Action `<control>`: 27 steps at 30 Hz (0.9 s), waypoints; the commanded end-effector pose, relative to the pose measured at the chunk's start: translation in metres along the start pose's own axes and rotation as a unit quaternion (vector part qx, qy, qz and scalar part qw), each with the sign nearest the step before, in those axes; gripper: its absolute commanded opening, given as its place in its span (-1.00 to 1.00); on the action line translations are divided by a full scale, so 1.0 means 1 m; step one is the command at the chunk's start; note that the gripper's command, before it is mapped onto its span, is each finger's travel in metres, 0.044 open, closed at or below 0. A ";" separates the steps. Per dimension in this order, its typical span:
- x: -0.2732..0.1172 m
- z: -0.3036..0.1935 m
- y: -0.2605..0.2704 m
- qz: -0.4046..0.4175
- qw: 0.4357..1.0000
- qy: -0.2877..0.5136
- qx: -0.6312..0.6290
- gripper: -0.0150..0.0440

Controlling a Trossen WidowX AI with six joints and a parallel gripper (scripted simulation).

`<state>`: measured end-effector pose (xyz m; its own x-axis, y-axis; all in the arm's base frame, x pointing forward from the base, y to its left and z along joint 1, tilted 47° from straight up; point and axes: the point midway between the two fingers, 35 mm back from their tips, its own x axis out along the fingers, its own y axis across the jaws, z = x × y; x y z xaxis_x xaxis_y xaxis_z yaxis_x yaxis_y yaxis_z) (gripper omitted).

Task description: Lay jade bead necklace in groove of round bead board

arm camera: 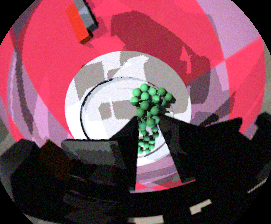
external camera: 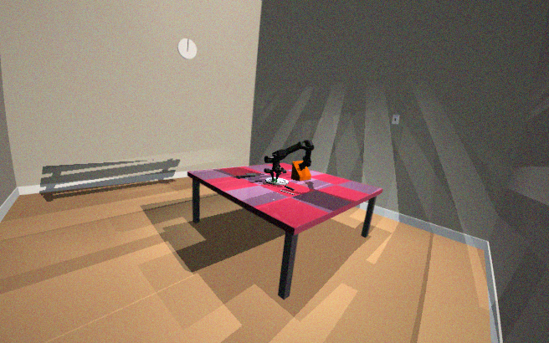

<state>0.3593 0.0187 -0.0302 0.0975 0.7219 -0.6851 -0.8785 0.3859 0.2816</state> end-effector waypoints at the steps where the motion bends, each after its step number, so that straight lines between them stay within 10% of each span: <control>1: 0.000 0.000 0.000 0.000 1.000 0.000 0.000 -0.49; 27: -0.016 -0.006 0.012 0.001 1.000 -0.002 0.003 -0.49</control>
<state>0.3463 0.0098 -0.0205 0.0932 0.7270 -0.6803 -0.8745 0.3864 0.2931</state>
